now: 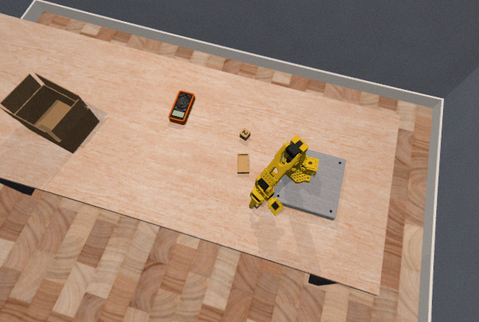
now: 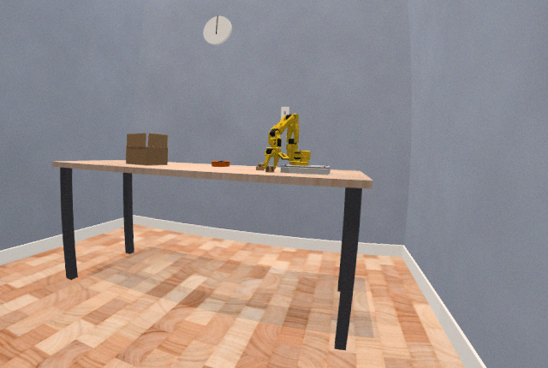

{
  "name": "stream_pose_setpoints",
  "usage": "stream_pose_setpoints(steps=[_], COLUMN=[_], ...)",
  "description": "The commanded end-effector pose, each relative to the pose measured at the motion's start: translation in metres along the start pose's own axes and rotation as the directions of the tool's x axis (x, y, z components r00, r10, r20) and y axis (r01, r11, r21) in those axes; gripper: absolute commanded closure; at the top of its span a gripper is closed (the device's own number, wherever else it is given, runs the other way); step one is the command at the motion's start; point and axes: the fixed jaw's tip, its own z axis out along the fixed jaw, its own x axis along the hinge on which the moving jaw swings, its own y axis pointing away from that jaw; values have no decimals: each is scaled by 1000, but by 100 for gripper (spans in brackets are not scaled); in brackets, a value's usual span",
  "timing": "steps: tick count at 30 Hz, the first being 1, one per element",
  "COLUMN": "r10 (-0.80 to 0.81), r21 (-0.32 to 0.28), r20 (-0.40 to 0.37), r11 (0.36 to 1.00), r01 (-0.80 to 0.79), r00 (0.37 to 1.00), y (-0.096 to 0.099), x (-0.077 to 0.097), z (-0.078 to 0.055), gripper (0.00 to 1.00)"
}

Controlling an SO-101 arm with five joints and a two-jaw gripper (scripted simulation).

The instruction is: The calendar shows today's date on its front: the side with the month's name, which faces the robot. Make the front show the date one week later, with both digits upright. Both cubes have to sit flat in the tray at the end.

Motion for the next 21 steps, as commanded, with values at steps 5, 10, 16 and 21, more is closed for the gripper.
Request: stream_pose_setpoints(steps=[5, 10, 16, 21], r10=[-3, -3, -3, -3], r21=[-21, -21, -21, -21], r20=[2, 2, 2, 2], r11=[1000, 1000, 1000, 1000], r01=[3, 3, 3, 3], r00=[1000, 1000, 1000, 1000], y=[4, 3, 2, 0], x=[1, 1, 1, 1], z=[3, 3, 3, 3], gripper=[65, 66, 68, 71])
